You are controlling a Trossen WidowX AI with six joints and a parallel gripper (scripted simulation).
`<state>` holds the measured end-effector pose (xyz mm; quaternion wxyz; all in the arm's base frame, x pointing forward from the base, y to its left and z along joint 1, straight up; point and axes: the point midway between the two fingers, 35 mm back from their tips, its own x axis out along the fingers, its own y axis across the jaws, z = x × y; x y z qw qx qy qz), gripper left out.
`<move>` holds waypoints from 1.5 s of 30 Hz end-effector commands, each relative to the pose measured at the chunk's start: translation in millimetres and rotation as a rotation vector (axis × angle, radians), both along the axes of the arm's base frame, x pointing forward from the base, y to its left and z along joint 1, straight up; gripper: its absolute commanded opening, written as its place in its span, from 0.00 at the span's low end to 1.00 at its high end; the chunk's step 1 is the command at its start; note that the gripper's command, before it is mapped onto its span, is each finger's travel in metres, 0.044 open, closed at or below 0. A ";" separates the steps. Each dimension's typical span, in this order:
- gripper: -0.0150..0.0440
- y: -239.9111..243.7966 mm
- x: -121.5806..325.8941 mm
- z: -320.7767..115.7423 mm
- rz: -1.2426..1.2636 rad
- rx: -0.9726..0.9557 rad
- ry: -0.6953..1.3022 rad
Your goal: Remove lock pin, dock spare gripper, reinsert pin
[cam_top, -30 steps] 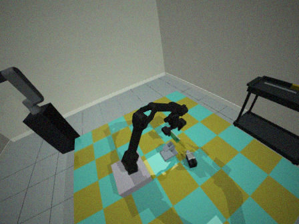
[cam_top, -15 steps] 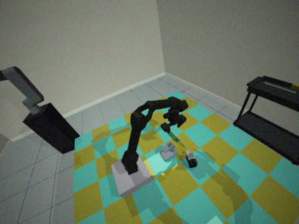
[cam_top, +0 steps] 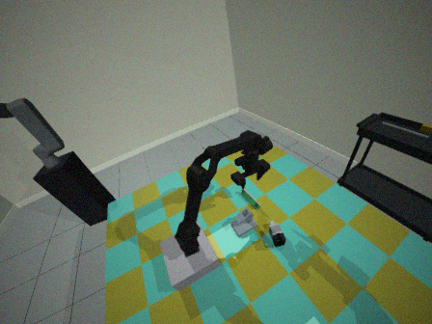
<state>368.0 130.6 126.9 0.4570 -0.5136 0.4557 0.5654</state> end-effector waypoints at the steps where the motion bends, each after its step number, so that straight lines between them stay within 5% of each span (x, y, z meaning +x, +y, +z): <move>1: 1.00 -9.2 1.9 -5.1 -0.024 0.015 0.019; 11: 1.00 -127.8 14.2 -23.6 -0.234 0.354 0.095; 19: 1.00 -229.8 0.6 -23.9 -0.353 0.691 -0.062; 27: 1.00 -236.1 6.3 -24.6 -0.364 0.716 -0.086; 37: 1.00 -237.2 6.8 -89.2 -0.364 0.716 -0.086; 45: 1.00 -237.6 7.3 -98.0 -0.364 0.716 -0.086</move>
